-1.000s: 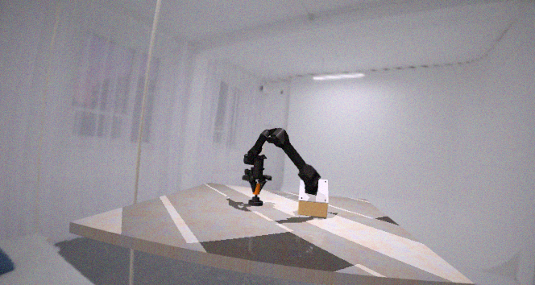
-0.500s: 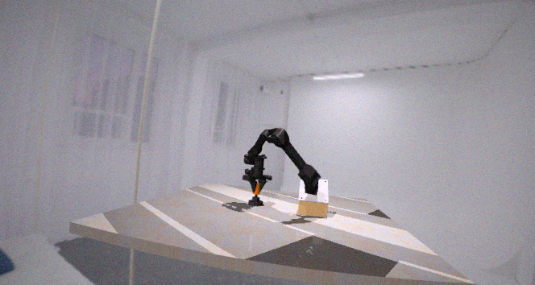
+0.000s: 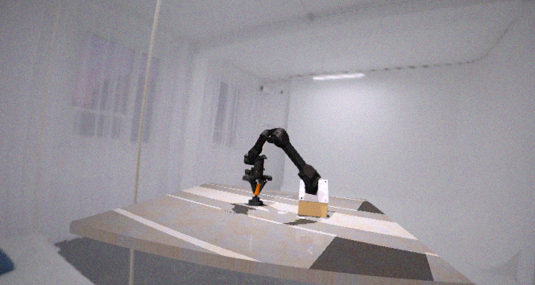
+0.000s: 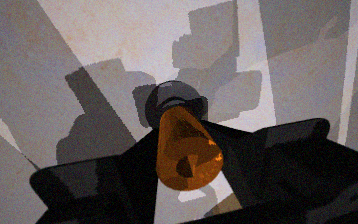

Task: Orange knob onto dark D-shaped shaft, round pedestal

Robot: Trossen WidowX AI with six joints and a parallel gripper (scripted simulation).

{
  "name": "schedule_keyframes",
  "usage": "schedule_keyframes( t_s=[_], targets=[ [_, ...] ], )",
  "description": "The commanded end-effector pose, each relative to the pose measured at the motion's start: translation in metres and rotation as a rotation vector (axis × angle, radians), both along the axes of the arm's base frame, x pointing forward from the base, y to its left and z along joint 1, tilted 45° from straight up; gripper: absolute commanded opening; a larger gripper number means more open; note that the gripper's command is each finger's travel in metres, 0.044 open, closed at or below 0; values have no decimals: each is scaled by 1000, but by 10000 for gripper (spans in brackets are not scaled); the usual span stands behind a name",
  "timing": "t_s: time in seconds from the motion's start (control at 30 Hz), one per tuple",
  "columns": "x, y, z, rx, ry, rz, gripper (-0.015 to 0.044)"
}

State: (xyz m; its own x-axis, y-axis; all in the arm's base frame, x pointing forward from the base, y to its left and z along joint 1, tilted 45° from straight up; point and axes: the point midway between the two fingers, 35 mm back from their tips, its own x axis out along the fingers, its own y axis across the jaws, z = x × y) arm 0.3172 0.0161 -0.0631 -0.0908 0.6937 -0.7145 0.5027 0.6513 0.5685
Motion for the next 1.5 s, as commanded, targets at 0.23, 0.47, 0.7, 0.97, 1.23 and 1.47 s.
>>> schedule_keyframes(
  t_s=[0.23,0.47,0.7,0.97,1.23,1.47],
  targets=[
    [1,-3,3,-9,61,-64,0],
    [2,-2,1,-20,147,-152,0],
    [0,-1,1,-20,147,-152,0],
    [2,-2,3,-20,147,-152,0],
    [1,-1,1,-20,147,-152,0],
    [0,0,0,-20,147,-152,0]
  ],
)
